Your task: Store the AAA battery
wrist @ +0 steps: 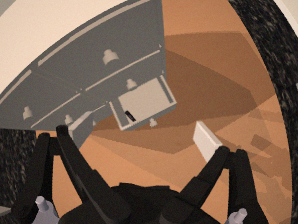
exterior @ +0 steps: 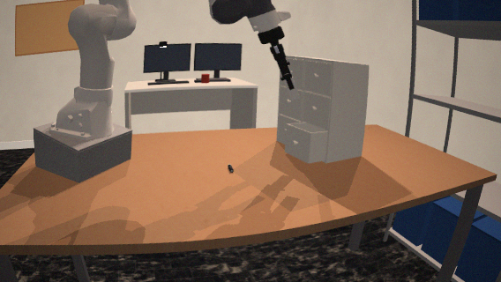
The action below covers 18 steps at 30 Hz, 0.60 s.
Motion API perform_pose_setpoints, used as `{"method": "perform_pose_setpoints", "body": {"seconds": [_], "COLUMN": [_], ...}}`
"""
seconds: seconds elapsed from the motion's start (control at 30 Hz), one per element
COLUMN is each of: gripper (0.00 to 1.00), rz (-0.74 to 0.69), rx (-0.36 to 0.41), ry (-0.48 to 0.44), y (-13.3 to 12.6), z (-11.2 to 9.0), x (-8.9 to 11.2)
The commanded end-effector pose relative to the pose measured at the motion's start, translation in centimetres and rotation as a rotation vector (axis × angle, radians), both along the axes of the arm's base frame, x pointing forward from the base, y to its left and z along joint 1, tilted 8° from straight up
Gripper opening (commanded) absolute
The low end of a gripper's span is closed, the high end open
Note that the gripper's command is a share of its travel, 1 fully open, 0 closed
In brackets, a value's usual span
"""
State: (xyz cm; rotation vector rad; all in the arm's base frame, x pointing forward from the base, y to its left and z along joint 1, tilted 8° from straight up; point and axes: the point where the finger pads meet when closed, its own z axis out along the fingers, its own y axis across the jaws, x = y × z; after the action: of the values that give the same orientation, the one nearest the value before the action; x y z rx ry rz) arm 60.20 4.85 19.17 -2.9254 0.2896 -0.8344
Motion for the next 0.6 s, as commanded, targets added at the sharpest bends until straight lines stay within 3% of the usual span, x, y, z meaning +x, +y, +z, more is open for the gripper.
{"method": "perform_pose_setpoints", "body": {"seconds": [0.0, 0.57], "gripper": [1.00, 1.00], "rz": [-0.162, -0.526], "rx": [0.016, 0.148], "ry": [0.019, 0.034], "y": [0.0, -0.4], "z": [-0.1, 1.1], "x": [-0.3, -1.8]}}
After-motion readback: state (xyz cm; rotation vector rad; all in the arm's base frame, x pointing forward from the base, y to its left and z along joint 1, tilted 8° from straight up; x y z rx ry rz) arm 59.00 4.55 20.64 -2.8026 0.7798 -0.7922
